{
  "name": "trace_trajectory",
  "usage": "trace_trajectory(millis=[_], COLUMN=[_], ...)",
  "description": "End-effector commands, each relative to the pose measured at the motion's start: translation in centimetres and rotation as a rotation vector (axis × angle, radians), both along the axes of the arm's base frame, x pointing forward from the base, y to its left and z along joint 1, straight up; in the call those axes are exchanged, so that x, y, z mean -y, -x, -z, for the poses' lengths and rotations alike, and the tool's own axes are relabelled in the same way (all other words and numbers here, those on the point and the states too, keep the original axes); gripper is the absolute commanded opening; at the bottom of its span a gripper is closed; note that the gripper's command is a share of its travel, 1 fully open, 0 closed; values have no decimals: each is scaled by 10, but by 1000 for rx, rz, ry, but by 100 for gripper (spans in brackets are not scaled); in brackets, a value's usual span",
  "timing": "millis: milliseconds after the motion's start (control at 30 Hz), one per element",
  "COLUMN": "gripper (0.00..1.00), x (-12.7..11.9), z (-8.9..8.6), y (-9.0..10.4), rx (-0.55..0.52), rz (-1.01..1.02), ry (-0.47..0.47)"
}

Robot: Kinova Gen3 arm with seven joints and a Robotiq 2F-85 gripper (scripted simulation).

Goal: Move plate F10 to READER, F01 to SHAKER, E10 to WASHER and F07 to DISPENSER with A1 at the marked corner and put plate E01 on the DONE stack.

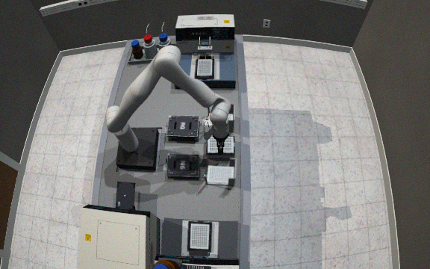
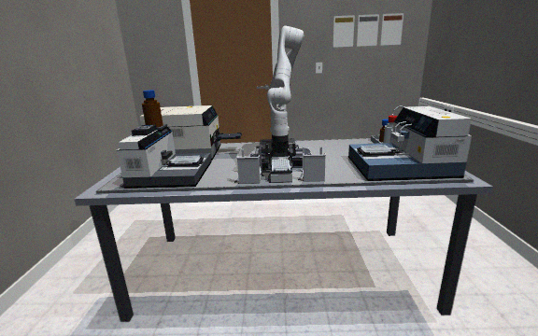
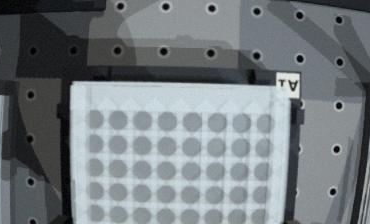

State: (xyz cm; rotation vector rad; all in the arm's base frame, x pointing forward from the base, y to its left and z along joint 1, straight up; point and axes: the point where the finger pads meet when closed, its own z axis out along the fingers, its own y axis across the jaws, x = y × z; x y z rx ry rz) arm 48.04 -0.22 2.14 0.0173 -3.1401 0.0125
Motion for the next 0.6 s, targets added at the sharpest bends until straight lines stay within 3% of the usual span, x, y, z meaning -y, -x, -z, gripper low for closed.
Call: trace_trajectory(millis=[0,567], gripper=[94,94], x=[0,0], z=[0,-4], y=[0,1], rx=[1,-3], rz=[1,5], ry=[-1,-1])
